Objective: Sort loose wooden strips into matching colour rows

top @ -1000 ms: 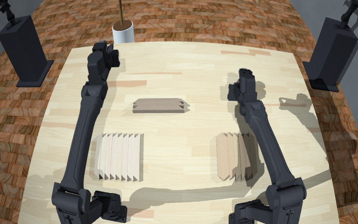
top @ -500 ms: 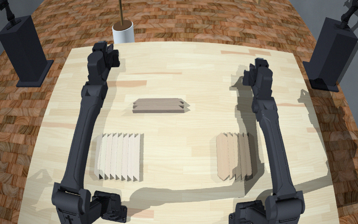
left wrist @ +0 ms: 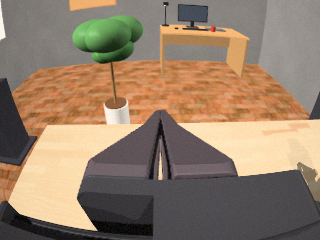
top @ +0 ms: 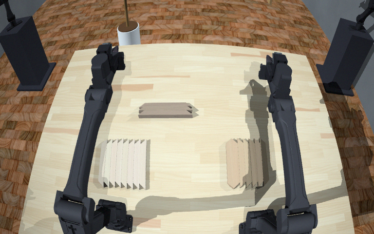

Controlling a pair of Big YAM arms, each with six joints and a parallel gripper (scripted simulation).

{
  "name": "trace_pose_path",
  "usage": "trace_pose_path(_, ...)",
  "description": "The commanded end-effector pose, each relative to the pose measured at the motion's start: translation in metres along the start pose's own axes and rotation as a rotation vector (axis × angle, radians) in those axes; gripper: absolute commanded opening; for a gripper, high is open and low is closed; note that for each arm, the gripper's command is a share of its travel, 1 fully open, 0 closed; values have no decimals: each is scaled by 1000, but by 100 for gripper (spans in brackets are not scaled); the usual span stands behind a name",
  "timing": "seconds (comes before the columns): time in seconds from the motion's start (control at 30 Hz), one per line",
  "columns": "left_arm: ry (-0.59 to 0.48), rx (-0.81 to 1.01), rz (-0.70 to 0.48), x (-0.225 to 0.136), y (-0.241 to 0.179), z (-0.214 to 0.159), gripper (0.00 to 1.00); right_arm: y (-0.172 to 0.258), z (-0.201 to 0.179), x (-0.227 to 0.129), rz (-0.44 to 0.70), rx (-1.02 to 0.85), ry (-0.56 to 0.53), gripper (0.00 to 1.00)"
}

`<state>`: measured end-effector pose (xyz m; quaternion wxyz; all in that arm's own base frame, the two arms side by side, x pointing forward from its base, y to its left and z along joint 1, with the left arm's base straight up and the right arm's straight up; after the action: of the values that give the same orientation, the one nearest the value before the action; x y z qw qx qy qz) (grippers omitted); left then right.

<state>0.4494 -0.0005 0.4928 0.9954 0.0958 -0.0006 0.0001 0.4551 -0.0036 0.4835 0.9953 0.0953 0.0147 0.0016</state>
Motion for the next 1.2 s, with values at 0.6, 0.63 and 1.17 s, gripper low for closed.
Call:
trace_pose_path(0.6, 23, 11, -4, 4, 0, -7, 1, 5, 43, -1, -4, -17, -77, 1)
trace_pose_path(0.63, 24, 11, -4, 4, -1, -7, 1, 5, 44, -1, -3, -17, -79, 1)
trace_pose_path(1.17, 2, 11, 1, 4, 2, 5, 1, 4, 32, -14, 1, 3, -79, 1)
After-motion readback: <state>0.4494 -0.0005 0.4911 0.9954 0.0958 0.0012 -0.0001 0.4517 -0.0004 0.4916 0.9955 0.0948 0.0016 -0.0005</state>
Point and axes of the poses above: on each arm, the point where the finger pads meet when closed, its own x axis out along the fingers, its own y axis across the jaws, z = x × y, the point moved 7 cm from there along -x, back along the fingers, and after that the axes turned 11 degrees about x, right-handed, at the moved point
